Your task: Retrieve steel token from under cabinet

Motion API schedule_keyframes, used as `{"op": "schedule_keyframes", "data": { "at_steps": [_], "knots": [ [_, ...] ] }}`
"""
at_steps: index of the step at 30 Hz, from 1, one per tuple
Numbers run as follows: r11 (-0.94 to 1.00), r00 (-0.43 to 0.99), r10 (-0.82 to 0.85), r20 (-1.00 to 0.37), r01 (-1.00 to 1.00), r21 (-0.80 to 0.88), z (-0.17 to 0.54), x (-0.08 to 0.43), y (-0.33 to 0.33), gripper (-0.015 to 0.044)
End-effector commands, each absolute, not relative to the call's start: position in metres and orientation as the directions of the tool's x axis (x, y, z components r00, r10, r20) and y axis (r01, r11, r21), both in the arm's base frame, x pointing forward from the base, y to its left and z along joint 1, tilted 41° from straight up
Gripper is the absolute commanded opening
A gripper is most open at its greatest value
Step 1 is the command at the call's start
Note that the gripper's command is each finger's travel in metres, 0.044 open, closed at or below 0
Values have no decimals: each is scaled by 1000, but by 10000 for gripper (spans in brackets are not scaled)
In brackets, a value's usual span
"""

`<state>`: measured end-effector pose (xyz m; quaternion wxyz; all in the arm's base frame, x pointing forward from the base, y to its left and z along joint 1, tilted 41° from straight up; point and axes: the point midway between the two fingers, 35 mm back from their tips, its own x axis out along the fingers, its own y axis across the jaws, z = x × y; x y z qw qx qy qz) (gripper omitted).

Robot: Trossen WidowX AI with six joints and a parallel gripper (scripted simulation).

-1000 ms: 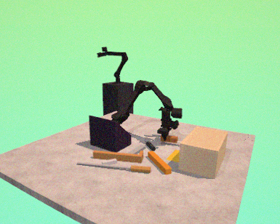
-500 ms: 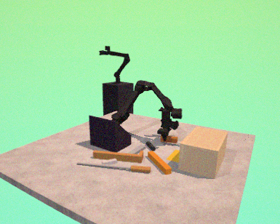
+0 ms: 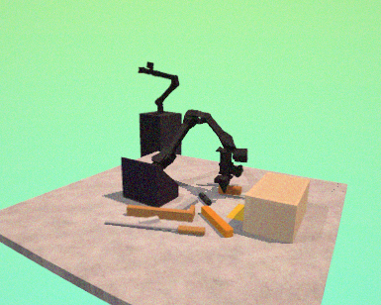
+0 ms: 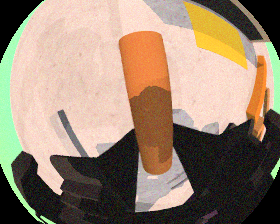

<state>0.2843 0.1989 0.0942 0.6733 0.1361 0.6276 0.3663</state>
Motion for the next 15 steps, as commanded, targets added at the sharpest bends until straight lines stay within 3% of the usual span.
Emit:
{"op": "schedule_keyframes", "data": {
  "at_steps": [1, 15],
  "knots": [
    [692, -82, 659, -748, -322, 646, 88, 279, 203, 0],
    [691, -82, 659, -748, -325, 645, 86, 279, 205, 0]
  ]
}}
